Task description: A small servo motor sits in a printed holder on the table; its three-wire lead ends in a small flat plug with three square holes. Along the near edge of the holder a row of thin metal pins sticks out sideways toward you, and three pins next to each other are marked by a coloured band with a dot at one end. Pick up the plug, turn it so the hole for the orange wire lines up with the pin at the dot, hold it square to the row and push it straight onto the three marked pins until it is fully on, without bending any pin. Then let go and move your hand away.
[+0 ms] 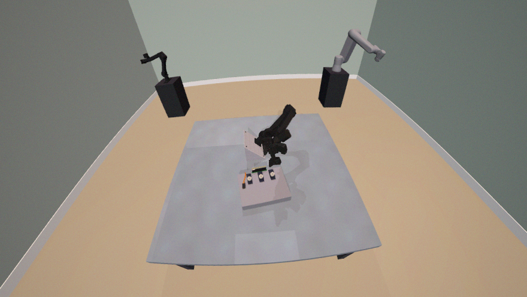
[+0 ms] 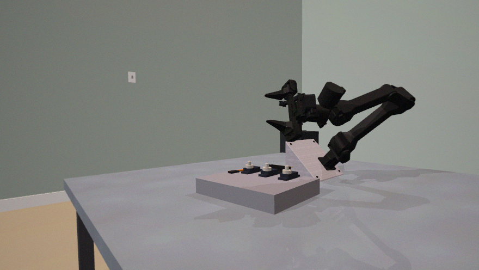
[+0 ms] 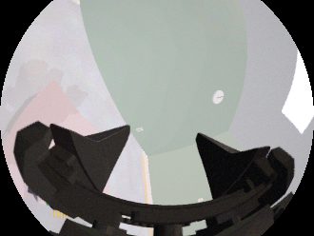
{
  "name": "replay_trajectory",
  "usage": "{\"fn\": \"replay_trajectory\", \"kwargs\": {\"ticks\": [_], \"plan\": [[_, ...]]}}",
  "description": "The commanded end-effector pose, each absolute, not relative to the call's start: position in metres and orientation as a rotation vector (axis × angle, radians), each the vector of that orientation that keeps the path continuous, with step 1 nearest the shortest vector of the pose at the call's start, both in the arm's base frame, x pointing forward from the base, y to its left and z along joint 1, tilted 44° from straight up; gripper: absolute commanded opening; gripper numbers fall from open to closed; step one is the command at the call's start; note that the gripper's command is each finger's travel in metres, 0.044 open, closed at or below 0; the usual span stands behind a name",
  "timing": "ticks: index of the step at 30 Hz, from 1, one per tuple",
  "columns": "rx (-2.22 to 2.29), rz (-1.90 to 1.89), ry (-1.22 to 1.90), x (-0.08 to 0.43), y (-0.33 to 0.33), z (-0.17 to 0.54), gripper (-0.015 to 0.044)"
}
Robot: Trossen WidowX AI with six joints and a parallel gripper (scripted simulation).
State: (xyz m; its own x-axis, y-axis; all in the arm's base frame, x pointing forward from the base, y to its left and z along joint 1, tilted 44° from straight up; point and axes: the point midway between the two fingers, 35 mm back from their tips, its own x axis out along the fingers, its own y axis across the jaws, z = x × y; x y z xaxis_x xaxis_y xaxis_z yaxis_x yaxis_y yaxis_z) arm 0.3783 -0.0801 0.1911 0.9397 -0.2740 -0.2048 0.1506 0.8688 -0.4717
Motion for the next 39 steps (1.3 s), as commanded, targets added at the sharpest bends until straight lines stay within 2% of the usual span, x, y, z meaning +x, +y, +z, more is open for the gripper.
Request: {"fn": "replay_trajectory", "kwargs": {"ticks": [1,11,24,39], "plan": [[-0.466,-0.224,0.269,0.378,-0.080,0.192,0.0374],[-0.333,-0.175,0.160,0.368,-0.055,0.235,0.0115],[-0.002,0.000,-0.058,0.316,0.000,0.328,0.0115],[-0.101,0.058,0.353,0.383,-0.017,0.270,0.0115]]}}
